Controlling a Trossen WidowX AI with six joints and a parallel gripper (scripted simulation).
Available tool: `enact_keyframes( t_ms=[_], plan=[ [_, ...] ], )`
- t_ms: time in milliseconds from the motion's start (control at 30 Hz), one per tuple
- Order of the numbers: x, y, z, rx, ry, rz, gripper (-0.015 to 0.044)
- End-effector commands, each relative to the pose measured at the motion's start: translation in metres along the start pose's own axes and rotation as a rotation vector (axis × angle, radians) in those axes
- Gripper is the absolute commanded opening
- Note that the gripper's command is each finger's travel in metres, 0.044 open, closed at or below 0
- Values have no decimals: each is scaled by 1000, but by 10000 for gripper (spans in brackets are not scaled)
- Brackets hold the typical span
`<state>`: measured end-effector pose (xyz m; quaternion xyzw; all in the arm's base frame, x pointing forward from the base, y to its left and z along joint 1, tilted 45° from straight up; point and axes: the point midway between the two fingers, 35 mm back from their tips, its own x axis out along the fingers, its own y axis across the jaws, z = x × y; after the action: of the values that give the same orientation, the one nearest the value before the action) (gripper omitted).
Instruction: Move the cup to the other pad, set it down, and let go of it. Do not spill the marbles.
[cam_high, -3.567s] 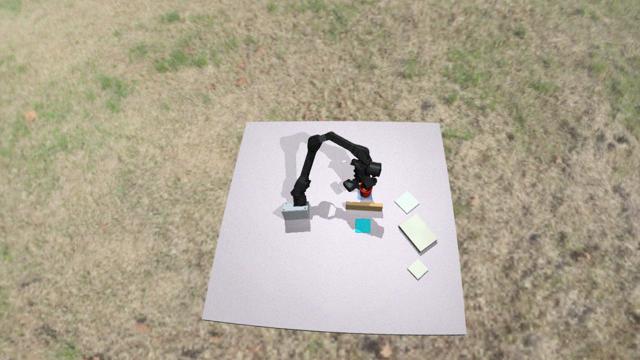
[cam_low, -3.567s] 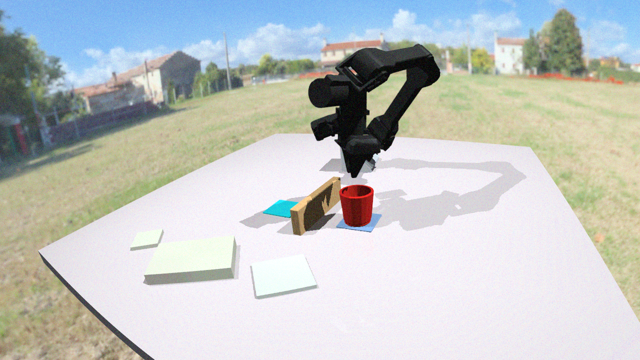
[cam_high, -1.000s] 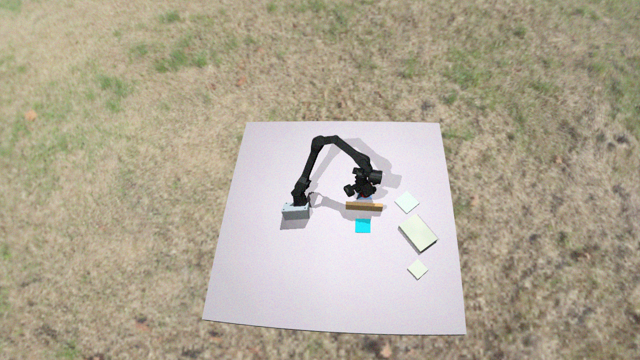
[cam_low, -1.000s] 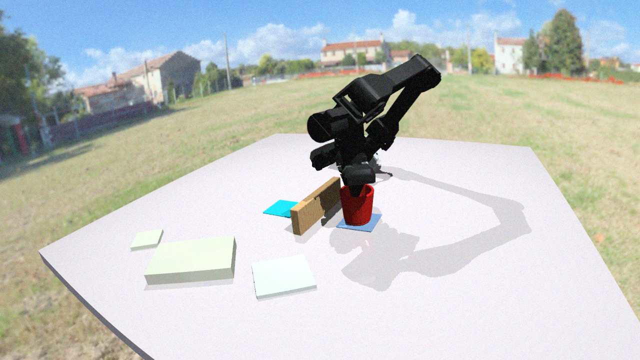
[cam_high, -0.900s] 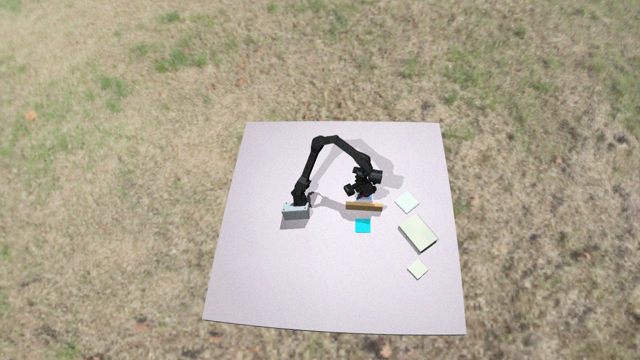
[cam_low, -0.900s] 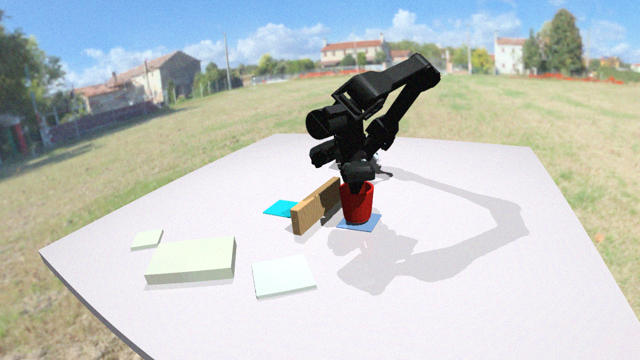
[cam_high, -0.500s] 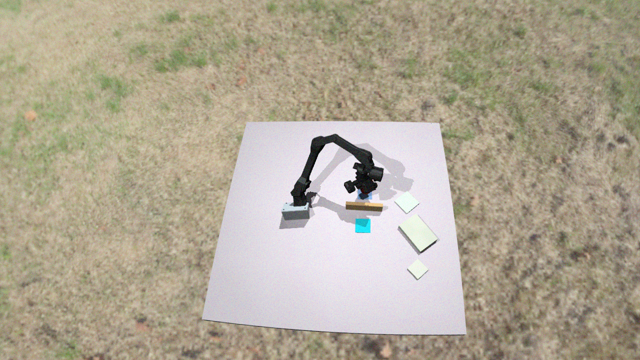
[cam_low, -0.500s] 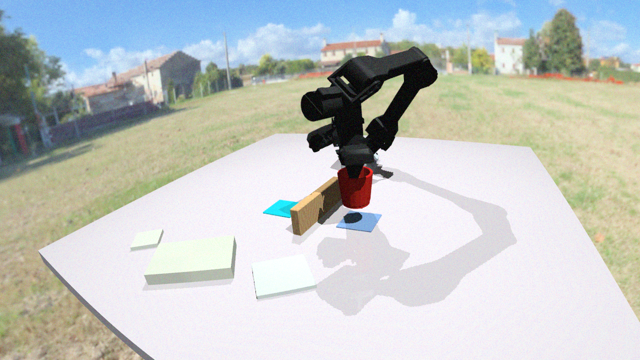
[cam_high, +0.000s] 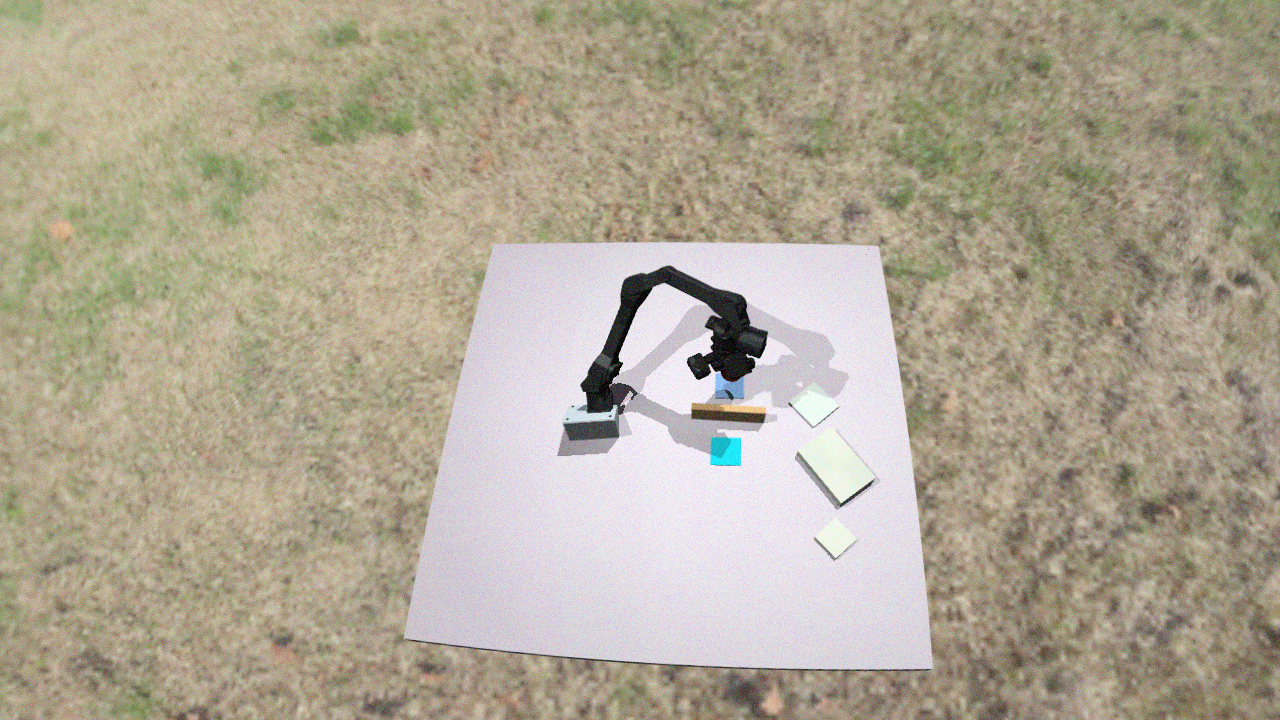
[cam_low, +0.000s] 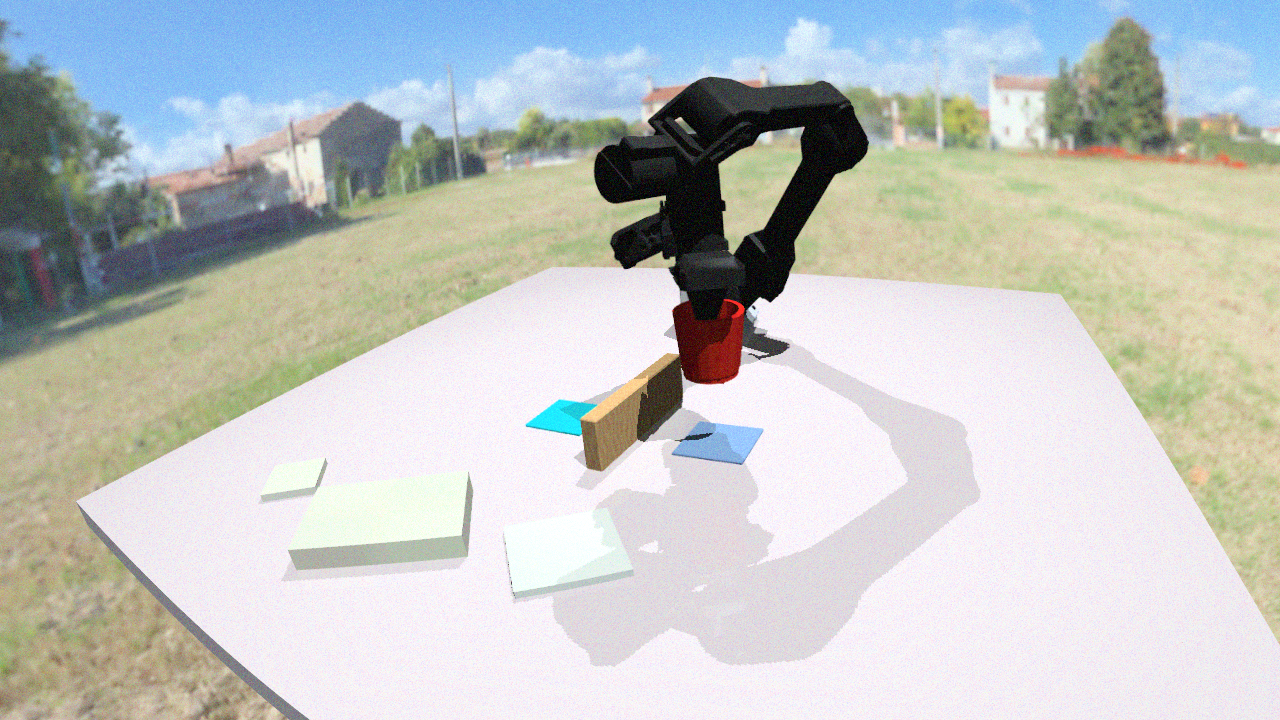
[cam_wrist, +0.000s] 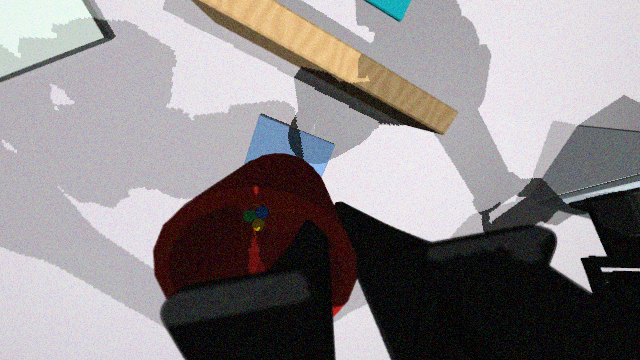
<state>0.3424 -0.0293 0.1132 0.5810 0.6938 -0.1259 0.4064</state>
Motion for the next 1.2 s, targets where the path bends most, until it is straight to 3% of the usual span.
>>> enact_keyframes(
  t_ms=[0,600,1167],
  plan=[
    [-3,0,0,-9,-5,-4,0],
    [-1,-1,1,-1,0,-1,0],
    [-5,-29,46,-8,-8,-5,0]
  ],
)
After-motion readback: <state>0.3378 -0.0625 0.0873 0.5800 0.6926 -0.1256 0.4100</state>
